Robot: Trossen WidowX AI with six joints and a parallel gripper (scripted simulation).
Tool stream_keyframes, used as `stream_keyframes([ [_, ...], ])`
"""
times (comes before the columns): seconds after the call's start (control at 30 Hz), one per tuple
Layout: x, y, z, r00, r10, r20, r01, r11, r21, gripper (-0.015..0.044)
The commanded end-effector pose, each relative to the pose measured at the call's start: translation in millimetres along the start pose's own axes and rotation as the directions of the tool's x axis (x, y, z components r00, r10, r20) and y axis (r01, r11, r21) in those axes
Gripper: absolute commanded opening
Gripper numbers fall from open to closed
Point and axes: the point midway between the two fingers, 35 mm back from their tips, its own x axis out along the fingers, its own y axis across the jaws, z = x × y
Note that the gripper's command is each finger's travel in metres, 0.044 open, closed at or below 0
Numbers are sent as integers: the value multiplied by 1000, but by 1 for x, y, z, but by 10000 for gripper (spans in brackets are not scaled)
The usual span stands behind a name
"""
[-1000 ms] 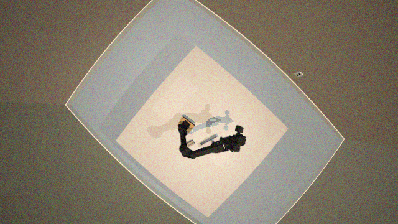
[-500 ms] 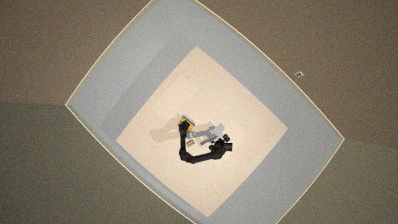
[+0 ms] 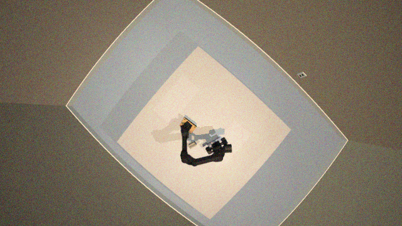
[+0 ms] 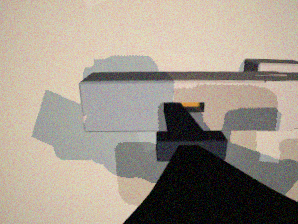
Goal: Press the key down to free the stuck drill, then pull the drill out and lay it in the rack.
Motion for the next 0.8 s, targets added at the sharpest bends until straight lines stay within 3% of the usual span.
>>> stream_keyframes([
  [0.0,2,-4,1,1000,2,8,-2,1000,10,0],
  [0.77,2,-6,5,1000,1,9,-1,1000,11,0],
])
